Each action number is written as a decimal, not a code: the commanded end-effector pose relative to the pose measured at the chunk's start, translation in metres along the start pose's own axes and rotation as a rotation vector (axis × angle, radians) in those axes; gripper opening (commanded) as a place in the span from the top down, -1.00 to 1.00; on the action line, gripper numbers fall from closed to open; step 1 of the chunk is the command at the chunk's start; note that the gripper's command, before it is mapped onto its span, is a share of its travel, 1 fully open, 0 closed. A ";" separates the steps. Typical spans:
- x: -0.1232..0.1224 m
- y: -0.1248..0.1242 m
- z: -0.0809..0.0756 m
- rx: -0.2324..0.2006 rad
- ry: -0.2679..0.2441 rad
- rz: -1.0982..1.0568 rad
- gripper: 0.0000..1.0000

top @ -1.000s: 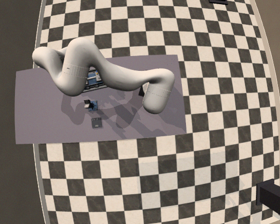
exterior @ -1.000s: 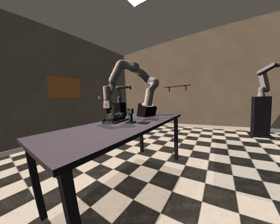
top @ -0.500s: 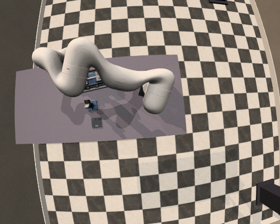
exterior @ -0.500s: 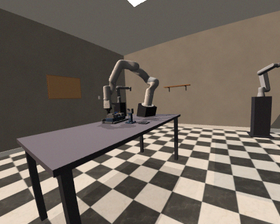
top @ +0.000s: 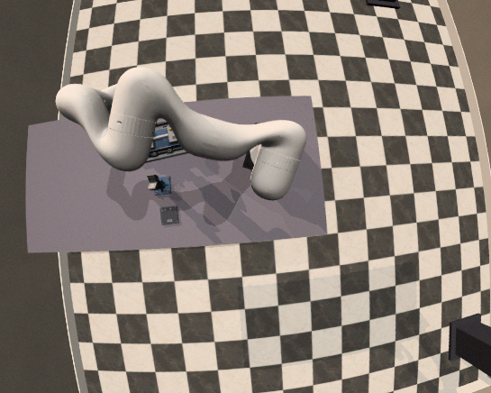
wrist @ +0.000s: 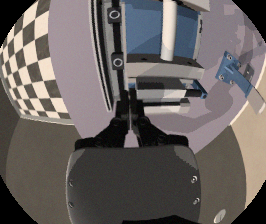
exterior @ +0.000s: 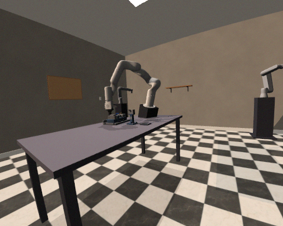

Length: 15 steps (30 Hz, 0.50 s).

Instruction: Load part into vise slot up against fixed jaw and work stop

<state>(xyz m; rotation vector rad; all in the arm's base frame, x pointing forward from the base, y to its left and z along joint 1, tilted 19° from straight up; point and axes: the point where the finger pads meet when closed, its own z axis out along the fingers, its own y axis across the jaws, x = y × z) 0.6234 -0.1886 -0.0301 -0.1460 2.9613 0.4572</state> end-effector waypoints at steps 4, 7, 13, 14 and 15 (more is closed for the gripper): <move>-0.001 0.002 -0.001 0.001 -0.002 0.000 1.00; -0.001 0.002 -0.001 0.001 -0.002 0.000 1.00; -0.001 0.004 -0.001 0.001 -0.002 0.000 1.00; -0.001 0.004 -0.001 0.001 -0.002 0.000 1.00; -0.001 0.004 -0.001 0.001 -0.002 0.000 1.00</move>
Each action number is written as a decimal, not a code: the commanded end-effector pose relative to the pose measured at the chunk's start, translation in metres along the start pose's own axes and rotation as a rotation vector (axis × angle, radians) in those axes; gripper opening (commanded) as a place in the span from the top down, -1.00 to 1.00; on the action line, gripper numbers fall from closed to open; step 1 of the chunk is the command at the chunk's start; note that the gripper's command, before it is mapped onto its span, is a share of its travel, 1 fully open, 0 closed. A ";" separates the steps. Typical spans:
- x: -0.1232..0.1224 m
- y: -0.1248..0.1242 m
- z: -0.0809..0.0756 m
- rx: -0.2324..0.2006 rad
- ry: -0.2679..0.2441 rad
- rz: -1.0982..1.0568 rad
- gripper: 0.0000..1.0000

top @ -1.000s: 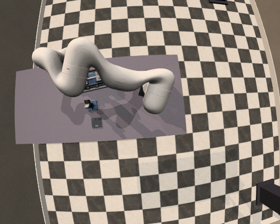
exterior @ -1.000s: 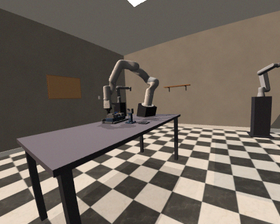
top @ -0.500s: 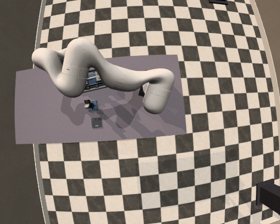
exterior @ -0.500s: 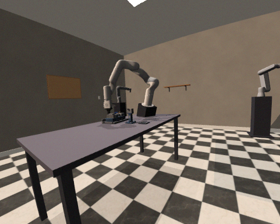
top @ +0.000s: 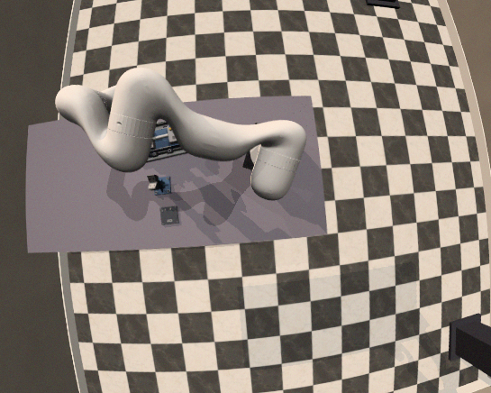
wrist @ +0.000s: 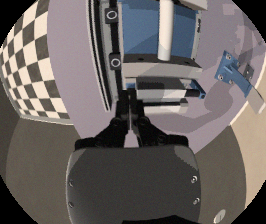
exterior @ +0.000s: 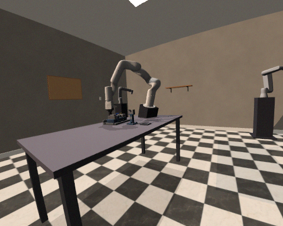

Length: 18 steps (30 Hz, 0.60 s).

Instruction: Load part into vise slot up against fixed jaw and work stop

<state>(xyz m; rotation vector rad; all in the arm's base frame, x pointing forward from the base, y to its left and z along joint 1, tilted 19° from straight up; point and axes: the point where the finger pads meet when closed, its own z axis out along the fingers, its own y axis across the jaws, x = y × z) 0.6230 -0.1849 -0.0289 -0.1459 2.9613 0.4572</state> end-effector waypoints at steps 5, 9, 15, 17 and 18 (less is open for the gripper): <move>-0.001 0.002 -0.001 0.001 -0.002 0.000 1.00; -0.001 0.003 -0.001 0.001 -0.002 0.000 1.00; -0.001 0.004 -0.001 0.001 -0.002 0.000 1.00; -0.001 0.004 -0.001 0.001 -0.002 0.000 1.00; -0.001 0.004 -0.001 0.001 -0.002 0.000 1.00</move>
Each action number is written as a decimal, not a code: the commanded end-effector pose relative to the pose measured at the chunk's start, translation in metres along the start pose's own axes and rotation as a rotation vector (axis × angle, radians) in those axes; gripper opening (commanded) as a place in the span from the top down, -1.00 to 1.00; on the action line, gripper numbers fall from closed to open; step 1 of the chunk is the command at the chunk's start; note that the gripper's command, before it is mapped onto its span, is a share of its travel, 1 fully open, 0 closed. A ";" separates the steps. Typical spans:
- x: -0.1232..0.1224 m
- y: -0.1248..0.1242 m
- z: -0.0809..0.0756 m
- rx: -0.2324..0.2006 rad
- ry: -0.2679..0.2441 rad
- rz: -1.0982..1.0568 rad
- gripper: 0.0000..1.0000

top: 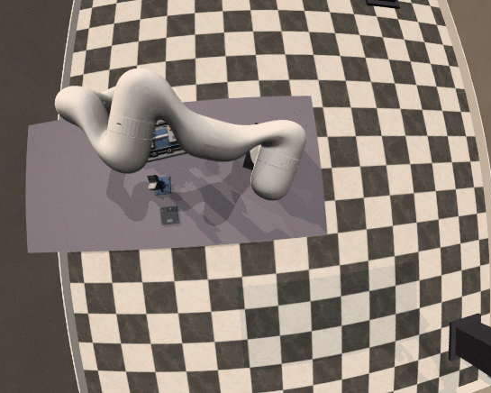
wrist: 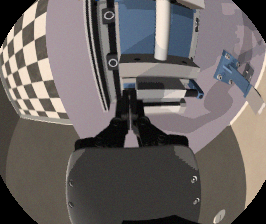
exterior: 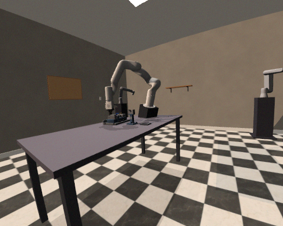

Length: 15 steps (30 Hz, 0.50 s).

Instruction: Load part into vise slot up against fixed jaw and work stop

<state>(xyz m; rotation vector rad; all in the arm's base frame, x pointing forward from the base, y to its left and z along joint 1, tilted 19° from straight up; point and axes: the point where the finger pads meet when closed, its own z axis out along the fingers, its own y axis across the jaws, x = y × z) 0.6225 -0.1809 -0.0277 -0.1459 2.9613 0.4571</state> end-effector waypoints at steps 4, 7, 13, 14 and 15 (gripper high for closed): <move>-0.001 0.001 -0.001 0.001 -0.002 0.000 1.00; -0.001 0.002 -0.001 0.001 -0.002 0.000 1.00; -0.001 0.002 -0.001 0.001 -0.002 0.000 1.00; -0.001 0.002 -0.001 0.001 -0.002 0.000 1.00; -0.001 0.003 -0.001 0.001 -0.002 0.000 1.00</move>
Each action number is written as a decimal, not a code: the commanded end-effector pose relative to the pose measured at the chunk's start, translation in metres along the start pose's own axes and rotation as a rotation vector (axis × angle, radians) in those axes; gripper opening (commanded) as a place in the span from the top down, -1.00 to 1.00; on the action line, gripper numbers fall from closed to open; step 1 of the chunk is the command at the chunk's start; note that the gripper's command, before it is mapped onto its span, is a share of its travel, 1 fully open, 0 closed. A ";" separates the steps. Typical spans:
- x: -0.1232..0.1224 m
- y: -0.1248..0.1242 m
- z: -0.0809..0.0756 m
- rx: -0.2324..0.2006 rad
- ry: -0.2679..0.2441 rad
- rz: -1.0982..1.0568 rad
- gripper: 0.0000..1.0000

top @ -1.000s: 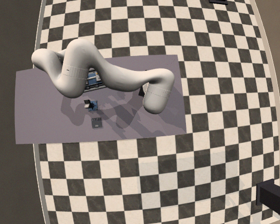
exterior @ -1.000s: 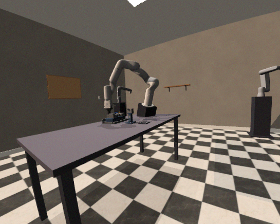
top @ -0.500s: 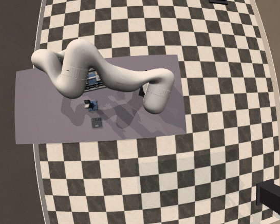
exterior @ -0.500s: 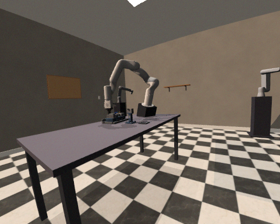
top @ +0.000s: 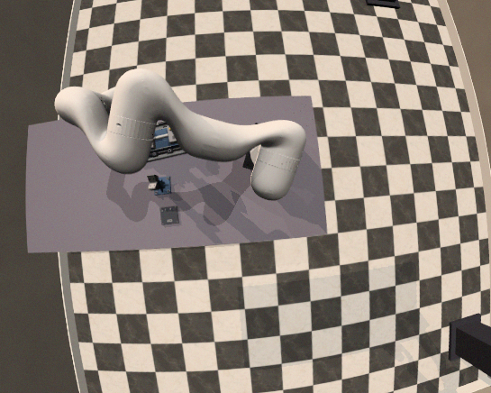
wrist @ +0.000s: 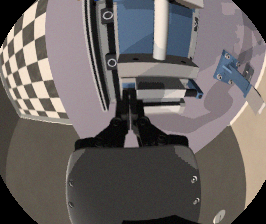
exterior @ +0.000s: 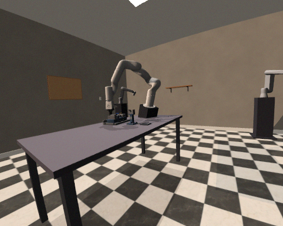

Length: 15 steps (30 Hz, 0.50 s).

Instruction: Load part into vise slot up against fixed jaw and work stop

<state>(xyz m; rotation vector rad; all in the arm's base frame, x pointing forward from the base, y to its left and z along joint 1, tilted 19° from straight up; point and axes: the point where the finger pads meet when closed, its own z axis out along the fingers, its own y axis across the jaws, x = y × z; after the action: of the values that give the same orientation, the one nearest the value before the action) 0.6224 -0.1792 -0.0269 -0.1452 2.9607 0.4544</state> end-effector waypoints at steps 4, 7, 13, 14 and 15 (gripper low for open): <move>-0.001 0.001 -0.001 -0.001 -0.001 -0.001 1.00; -0.001 0.002 -0.001 -0.001 -0.001 -0.001 1.00; -0.001 0.002 -0.001 -0.001 -0.001 -0.001 1.00; -0.001 0.002 -0.001 -0.001 -0.001 -0.001 1.00; -0.001 0.002 -0.001 -0.001 -0.001 -0.001 1.00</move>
<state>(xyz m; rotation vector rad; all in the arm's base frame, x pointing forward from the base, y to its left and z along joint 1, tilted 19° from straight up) 0.6226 -0.1790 -0.0265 -0.1438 2.9600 0.4489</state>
